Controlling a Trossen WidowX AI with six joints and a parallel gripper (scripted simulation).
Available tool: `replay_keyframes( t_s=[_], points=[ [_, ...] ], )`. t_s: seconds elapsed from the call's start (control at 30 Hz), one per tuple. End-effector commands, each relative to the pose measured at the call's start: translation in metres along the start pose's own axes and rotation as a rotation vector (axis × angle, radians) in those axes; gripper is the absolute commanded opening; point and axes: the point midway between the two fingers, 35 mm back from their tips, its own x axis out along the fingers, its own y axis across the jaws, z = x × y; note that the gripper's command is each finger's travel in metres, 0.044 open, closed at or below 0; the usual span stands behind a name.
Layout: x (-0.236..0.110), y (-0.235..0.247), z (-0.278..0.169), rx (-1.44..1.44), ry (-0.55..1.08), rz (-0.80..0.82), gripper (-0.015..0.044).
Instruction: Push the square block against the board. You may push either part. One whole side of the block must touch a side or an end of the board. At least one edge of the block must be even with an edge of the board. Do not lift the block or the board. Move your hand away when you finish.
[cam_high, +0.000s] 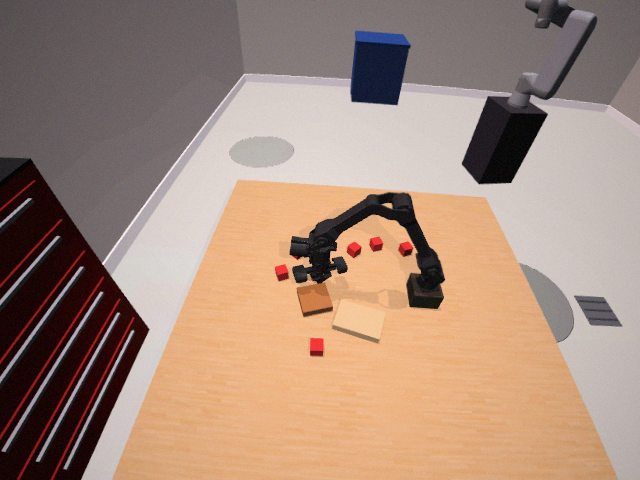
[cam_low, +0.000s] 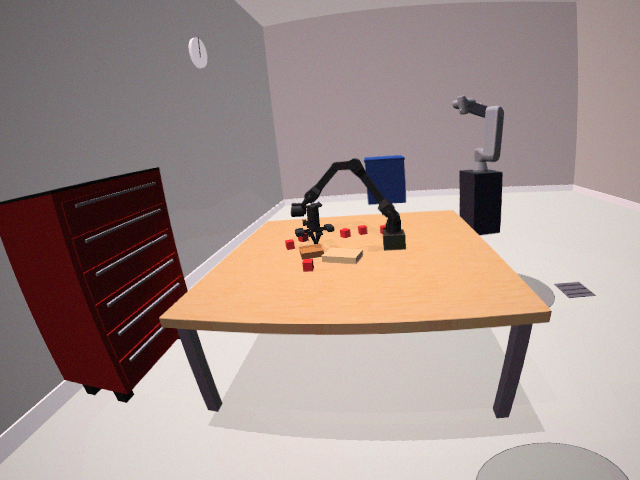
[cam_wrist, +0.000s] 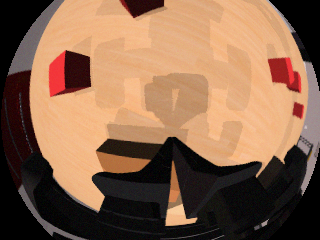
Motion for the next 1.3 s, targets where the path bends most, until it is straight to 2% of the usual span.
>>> replay_keyframes(
  t_s=[0.0,1.1,1.27],
  points=[
    [0.005,-0.002,-0.013,-0.008,0.016,-0.014,0.0],
    [0.004,0.008,-0.067,-0.008,0.02,-0.013,0.0],
    [0.004,0.008,-0.063,-0.008,0.02,-0.013,0.0]
  ],
)
